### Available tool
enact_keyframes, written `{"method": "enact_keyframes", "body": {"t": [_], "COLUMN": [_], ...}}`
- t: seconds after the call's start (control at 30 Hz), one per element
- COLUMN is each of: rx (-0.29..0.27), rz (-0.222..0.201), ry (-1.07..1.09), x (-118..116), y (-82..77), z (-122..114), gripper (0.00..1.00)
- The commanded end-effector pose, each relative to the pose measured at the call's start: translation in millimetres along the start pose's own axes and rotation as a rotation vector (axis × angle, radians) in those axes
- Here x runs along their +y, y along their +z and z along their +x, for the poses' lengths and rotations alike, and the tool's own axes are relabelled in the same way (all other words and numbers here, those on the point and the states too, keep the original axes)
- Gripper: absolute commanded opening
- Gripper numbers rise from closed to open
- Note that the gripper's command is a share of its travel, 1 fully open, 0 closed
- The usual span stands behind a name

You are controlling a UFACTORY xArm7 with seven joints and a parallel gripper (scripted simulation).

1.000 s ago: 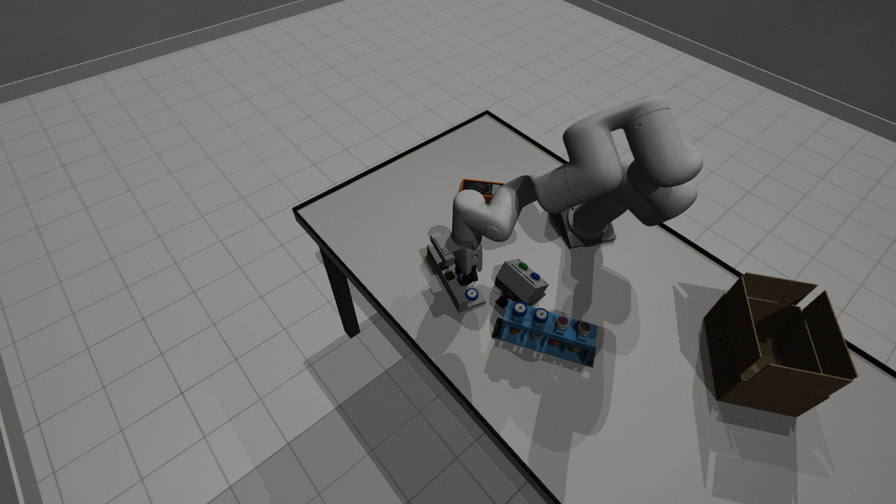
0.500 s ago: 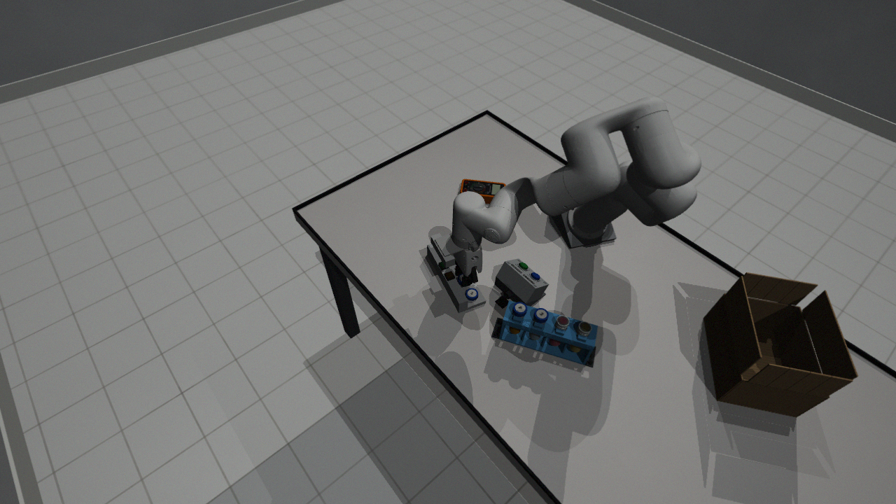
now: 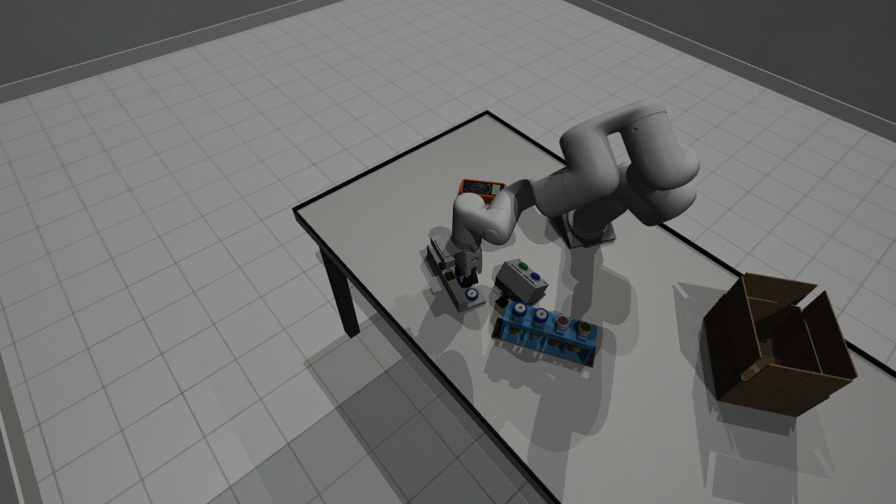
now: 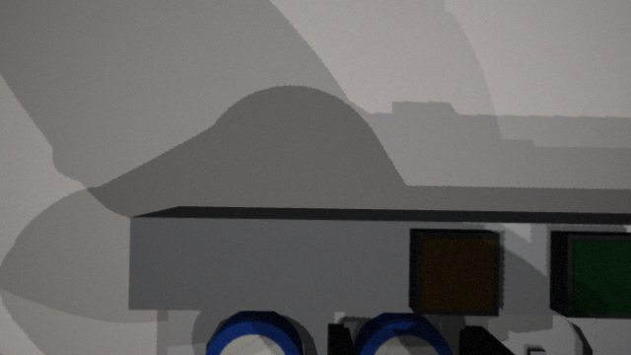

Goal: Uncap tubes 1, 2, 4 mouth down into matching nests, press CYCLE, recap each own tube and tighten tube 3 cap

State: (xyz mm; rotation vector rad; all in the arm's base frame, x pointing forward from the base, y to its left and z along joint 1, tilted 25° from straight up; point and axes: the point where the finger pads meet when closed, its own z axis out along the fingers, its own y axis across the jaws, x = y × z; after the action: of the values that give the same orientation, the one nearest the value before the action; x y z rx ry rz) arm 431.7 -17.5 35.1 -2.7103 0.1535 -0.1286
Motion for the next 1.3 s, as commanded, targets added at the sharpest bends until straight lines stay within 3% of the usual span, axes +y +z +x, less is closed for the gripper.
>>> {"method": "enact_keyframes", "body": {"t": [0.0, 0.37, 0.53, 0.6, 1.1, 1.17, 1.27], "rx": [0.005, 0.005, 0.005, 0.005, 0.005, 0.005, 0.005], "rz": [-0.001, -0.001, -0.001, -0.001, -0.001, -0.001, -0.001], "ry": [0.001, 0.001, 0.000, 0.000, 0.000, 0.000, 0.000], "x": [1, 1, 1, 1, 1, 1, 0], "y": [-1.6, -1.7, -26.6, -26.6, -101.7, -101.7, -116.7], "z": [2, 2, 2, 2, 2, 2, 1], "gripper": [0.46, 0.46, 0.46, 0.46, 0.46, 0.46, 0.46]}}
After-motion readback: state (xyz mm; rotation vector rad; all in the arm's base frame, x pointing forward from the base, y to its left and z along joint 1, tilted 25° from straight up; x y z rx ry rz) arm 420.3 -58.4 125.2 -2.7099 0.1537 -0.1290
